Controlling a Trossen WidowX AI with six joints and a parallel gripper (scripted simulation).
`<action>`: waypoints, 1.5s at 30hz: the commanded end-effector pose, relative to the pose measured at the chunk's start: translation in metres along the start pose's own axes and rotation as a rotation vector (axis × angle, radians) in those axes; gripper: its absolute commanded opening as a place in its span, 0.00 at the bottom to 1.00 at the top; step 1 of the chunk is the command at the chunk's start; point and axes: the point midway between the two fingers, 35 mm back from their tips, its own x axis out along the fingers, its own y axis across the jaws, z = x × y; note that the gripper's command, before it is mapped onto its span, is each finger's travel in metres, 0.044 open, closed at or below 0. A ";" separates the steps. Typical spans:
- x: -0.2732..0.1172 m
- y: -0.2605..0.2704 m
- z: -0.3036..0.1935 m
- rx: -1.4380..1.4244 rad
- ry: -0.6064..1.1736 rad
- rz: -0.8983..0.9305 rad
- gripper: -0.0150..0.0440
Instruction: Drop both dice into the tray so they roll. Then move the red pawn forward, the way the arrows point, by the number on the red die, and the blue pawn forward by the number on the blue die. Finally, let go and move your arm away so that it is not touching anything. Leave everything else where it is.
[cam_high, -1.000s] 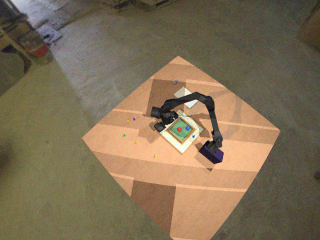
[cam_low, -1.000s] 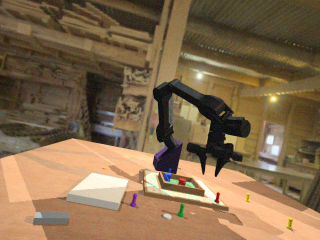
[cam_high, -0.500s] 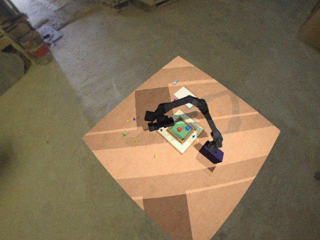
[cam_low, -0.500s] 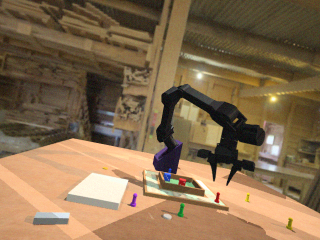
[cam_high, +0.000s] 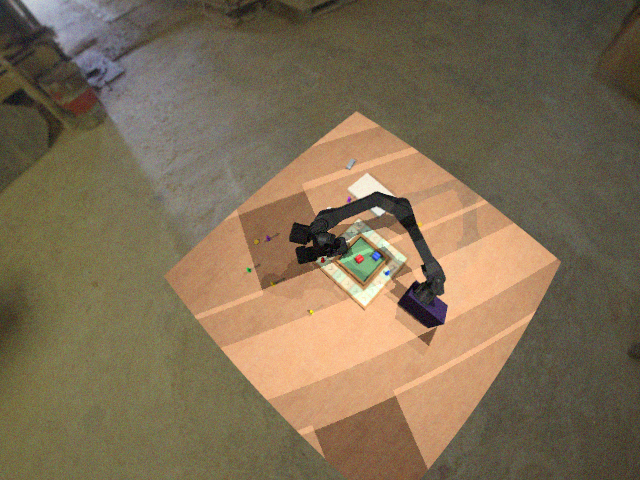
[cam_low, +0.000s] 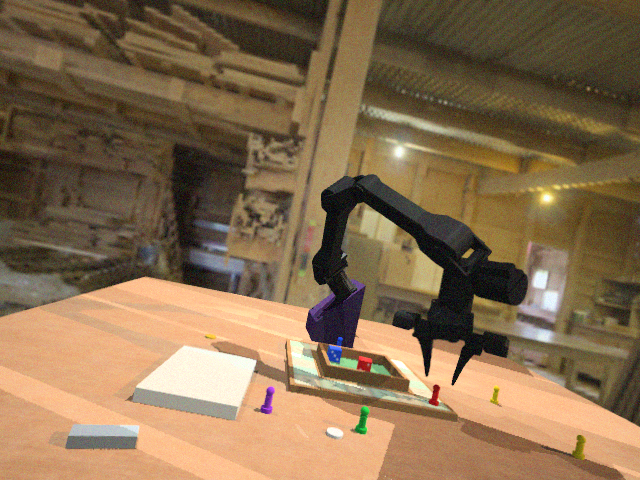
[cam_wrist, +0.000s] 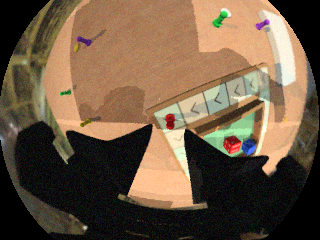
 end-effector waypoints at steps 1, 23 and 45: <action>0.008 -0.001 -0.001 -0.008 -0.002 -0.007 0.59; 0.034 -0.002 -0.001 -0.008 -0.003 -0.009 0.37; -0.026 0.008 0.004 -0.009 0.001 -0.001 0.25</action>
